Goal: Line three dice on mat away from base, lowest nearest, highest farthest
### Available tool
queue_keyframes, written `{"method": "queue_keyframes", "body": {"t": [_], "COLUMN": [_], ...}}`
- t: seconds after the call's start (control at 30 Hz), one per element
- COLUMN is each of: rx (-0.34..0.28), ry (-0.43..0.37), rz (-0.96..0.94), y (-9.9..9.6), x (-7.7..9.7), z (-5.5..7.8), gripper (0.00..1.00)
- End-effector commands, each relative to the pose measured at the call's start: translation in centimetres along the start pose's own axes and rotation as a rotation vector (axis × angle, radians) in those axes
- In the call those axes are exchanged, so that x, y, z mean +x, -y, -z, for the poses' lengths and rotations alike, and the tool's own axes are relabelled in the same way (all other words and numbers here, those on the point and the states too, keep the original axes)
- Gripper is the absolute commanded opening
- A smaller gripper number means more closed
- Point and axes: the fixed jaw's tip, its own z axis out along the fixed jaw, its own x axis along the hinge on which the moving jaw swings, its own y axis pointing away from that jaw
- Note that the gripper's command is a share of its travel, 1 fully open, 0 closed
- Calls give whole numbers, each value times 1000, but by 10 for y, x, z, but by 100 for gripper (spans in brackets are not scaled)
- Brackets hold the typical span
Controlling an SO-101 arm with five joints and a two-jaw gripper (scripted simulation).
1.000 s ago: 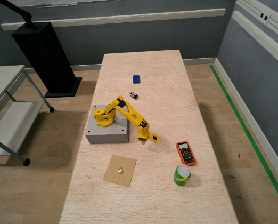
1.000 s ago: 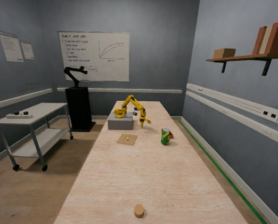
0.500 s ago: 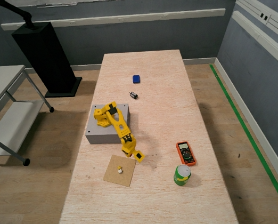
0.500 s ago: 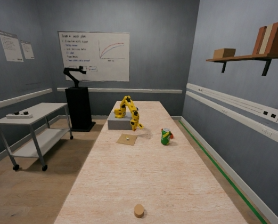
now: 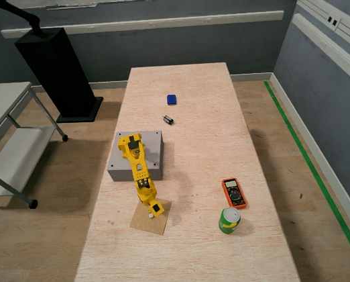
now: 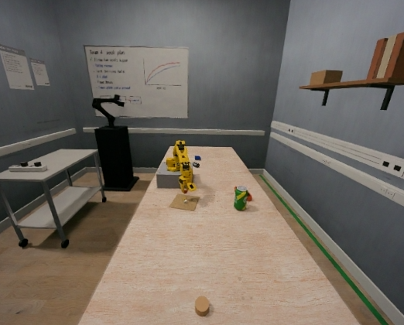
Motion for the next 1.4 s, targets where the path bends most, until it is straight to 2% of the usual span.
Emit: {"method": "queue_keyframes", "body": {"t": [0.0, 0.73, 1.37], "rx": [-7, -12, -12], "ry": [-15, -28, -28], "rz": [-21, -38, -38], "y": [3, 7, 7], "x": [3, 6, 6], "z": [-3, -2, -9], "gripper": [0, 0, 0]}}
